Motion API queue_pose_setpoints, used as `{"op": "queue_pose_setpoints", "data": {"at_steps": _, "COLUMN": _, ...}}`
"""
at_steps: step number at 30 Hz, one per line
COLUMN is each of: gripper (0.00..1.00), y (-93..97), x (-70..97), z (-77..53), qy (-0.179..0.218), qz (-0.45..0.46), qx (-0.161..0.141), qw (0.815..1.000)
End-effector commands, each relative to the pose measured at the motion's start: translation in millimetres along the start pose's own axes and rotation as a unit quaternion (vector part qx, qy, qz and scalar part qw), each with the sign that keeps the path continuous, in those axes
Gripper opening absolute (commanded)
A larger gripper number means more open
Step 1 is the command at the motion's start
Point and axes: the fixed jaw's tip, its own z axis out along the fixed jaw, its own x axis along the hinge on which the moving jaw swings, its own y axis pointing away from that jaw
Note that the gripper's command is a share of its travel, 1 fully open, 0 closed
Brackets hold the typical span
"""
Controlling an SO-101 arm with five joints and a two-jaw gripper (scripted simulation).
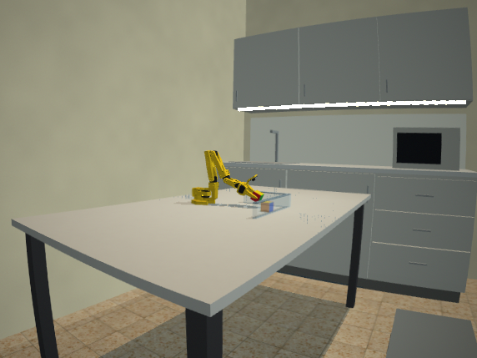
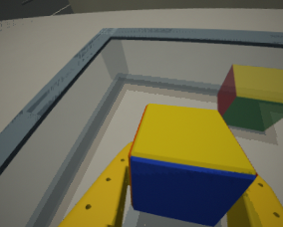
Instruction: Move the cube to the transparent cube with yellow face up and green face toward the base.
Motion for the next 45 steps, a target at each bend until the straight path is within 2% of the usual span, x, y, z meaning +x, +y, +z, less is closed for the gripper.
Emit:
{"op": "queue_pose_setpoints", "data": {"at_steps": 1, "gripper": 0.22, "y": 1.4, "x": -8.4, "z": 2.5, "qy": -0.025, "qz": 0.001, "qx": -0.004, "qw": 1.000}}
{"op": "queue_pose_setpoints", "data": {"at_steps": 45, "gripper": 0.22, "y": -0.7, "x": 8.2, "z": 10.4, "qy": -0.025, "qz": 0.001, "qx": -0.004, "qw": 1.000}}
